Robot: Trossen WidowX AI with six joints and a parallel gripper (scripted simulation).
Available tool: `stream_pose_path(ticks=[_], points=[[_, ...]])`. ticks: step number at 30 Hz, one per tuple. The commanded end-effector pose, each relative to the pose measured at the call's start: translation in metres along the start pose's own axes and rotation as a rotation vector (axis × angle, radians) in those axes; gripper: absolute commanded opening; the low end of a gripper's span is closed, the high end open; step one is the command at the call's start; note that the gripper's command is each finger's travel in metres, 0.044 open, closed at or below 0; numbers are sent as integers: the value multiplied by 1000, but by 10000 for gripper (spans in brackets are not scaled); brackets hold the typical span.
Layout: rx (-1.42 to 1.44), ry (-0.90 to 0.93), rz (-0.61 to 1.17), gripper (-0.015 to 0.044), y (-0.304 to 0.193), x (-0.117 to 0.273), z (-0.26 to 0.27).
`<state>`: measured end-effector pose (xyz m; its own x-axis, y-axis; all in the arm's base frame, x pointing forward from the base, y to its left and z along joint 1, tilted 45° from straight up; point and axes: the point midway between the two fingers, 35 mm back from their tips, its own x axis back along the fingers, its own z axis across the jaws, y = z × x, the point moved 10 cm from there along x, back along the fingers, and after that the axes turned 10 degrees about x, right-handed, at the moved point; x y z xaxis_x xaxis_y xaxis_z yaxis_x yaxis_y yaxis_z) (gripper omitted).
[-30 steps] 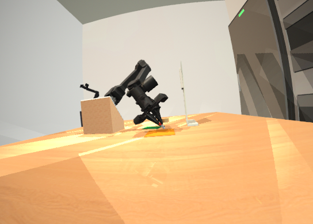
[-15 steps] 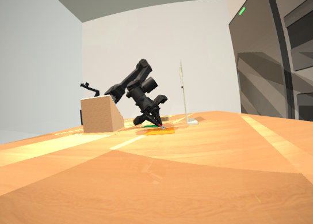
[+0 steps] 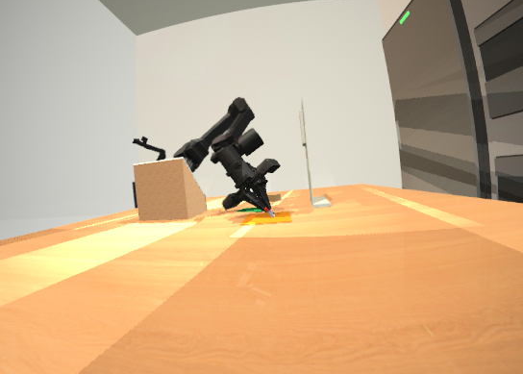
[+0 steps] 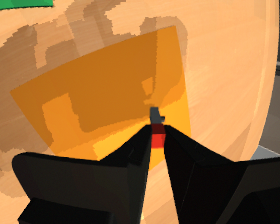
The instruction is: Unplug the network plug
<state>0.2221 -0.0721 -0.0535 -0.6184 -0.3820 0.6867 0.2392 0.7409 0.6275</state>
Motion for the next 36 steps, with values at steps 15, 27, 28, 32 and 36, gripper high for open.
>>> stream_pose_path(ticks=[15,27,28,32,36], points=[[0,1,1,156,0,5,-1],[-1,2,3,156,-1,17,-1],[-1,2,4,156,-1,18,-1],[-1,2,4,156,-1,22,-1],[-1,2,4,156,-1,26,-1]])
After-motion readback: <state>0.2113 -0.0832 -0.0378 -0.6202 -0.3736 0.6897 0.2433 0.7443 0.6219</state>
